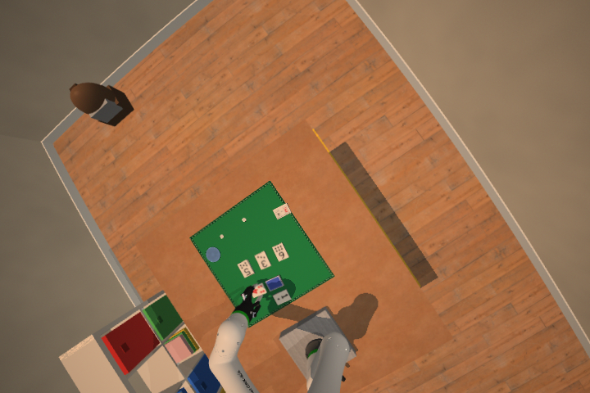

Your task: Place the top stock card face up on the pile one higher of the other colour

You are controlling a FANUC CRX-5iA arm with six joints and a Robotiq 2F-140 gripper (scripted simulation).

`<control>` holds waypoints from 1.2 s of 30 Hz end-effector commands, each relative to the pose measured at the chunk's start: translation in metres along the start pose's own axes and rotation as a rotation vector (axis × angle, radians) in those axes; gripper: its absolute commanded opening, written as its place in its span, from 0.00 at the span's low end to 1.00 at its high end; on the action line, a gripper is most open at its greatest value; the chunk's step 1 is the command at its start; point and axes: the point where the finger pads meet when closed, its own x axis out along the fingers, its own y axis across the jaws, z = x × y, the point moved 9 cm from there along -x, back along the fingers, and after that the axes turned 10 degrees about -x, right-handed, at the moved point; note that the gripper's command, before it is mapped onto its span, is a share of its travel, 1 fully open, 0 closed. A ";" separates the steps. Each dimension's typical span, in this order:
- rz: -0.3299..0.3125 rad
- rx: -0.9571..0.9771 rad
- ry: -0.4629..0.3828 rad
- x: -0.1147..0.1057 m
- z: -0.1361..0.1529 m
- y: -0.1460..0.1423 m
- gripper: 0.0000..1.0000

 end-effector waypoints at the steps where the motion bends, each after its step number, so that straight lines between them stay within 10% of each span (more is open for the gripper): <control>1: 0.000 0.000 0.000 0.000 0.000 0.000 0.43; 36: 0.000 0.000 0.000 0.000 0.000 0.000 0.41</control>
